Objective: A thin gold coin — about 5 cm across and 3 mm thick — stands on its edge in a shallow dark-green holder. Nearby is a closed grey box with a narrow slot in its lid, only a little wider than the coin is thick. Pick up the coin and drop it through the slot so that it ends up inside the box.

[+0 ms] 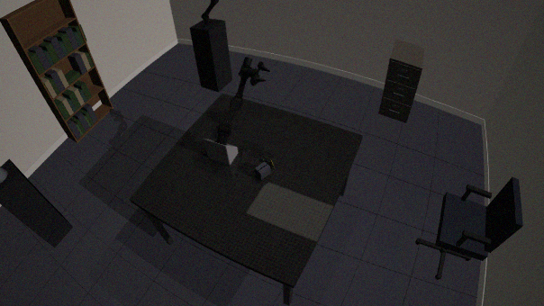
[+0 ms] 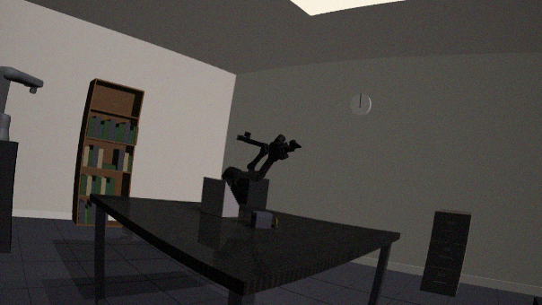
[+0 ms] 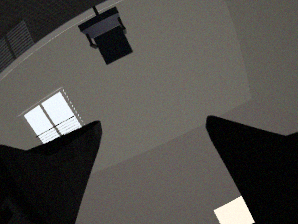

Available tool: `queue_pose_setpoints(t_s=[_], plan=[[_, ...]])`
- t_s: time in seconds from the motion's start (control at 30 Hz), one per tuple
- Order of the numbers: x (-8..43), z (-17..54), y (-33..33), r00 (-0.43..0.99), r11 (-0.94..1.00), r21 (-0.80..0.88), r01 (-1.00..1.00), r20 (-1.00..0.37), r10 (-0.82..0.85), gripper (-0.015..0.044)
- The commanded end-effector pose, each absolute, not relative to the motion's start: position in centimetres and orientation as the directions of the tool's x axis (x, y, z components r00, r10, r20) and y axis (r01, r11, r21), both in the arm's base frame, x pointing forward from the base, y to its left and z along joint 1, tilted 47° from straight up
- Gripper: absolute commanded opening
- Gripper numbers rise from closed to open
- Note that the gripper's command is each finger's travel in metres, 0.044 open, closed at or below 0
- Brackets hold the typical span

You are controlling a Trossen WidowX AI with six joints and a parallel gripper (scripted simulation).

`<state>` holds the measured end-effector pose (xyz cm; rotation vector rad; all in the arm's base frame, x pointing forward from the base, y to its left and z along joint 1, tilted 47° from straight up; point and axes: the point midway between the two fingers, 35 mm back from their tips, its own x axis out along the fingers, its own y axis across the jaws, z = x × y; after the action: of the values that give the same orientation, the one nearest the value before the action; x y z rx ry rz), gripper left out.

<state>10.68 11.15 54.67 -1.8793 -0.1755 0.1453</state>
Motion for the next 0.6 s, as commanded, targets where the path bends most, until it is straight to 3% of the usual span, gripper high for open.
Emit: queue_pose_setpoints(t_s=[0.0,0.07,0.27,0.43,0.57], plan=[[10.8,54.6,10.9,0.982,-0.295,-0.955,0.043,-0.014,0.187,0.0374],[11.4,54.5,9.1,0.990,-0.203,-0.979,0.003,-0.026,0.141,0.0321],[16.0,52.8,1.6,0.962,0.298,-0.935,-0.192,-0.119,0.246,0.0164],[21.1,49.7,-2.4,0.921,0.562,-0.742,-0.366,-0.201,0.335,0.0161],[25.5,45.9,-4.2,0.868,0.713,-0.495,-0.497,-0.278,0.412,0.0161]])
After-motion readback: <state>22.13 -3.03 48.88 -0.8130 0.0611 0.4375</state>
